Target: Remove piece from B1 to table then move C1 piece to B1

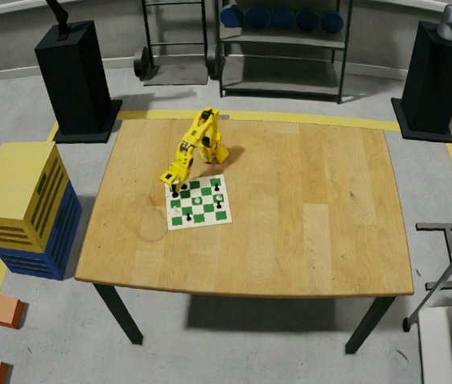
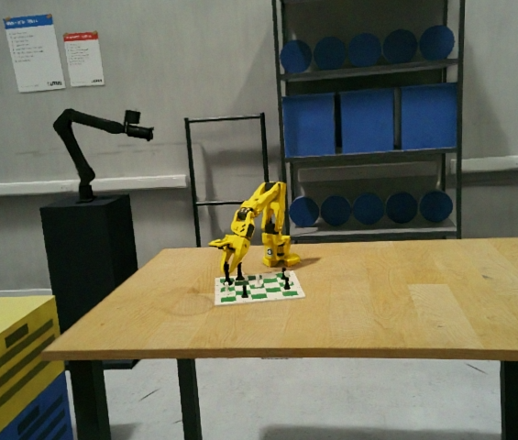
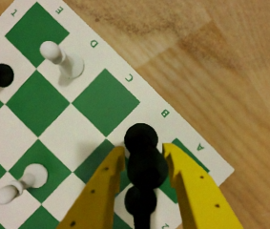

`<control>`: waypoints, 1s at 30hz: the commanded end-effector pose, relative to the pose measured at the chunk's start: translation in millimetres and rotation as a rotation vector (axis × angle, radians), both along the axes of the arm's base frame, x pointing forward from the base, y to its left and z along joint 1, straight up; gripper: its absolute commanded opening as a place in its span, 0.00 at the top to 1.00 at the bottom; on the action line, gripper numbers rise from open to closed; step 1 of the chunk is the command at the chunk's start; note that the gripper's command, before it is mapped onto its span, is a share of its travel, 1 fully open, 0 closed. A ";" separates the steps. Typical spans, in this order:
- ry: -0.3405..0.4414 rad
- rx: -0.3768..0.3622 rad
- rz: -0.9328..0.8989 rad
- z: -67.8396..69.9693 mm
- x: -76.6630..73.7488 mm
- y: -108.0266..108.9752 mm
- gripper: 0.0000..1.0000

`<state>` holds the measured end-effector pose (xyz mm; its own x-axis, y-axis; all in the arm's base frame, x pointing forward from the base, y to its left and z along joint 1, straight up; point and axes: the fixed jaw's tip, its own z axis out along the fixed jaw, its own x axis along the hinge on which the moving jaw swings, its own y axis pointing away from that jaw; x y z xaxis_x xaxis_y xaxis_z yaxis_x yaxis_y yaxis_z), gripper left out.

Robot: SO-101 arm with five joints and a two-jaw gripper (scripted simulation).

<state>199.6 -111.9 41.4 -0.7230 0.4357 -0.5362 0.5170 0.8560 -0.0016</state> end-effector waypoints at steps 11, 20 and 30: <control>0.013 0.014 0.003 11.2 -1.7 4.0 0.88; 0.013 0.014 0.003 31.6 -2.1 4.3 0.88; 0.013 0.014 0.003 47.0 -2.3 4.4 0.88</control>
